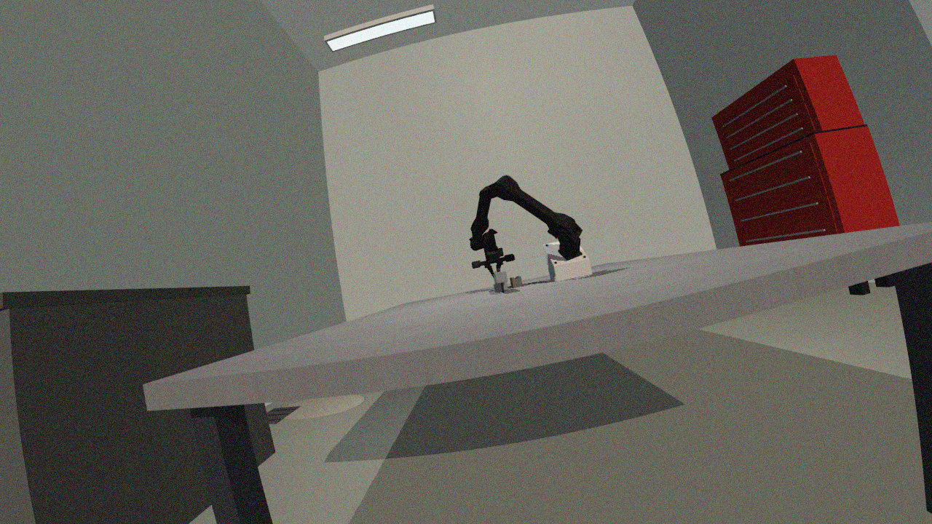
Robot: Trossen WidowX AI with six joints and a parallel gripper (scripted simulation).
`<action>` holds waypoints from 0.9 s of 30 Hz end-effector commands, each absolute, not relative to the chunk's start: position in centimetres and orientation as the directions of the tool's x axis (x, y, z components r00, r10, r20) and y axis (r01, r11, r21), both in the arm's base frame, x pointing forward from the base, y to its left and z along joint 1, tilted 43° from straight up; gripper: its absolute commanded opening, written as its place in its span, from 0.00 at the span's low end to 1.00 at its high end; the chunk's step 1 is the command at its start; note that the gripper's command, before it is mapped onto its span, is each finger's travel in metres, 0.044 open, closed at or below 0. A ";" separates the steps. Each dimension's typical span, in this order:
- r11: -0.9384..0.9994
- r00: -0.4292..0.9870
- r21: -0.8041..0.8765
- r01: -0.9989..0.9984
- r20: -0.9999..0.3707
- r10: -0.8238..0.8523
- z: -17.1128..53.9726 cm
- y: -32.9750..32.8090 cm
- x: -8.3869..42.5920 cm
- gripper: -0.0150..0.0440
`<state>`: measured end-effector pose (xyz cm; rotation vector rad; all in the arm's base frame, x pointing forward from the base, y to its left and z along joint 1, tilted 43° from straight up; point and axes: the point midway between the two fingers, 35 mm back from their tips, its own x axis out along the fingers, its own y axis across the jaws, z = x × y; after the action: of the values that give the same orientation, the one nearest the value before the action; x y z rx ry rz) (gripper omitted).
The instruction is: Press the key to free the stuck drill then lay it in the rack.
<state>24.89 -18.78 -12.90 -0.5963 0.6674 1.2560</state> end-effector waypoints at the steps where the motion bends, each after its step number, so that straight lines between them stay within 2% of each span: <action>1: 0.209 0.173 -0.045 -0.977 -0.740 0.650 -12.7 -19.0 24.8 0.25; 27: 0.209 0.173 -0.045 -0.977 -0.740 0.649 -12.0 -19.6 24.6 0.25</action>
<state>24.66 -19.40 -12.15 -0.5962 0.6677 1.2562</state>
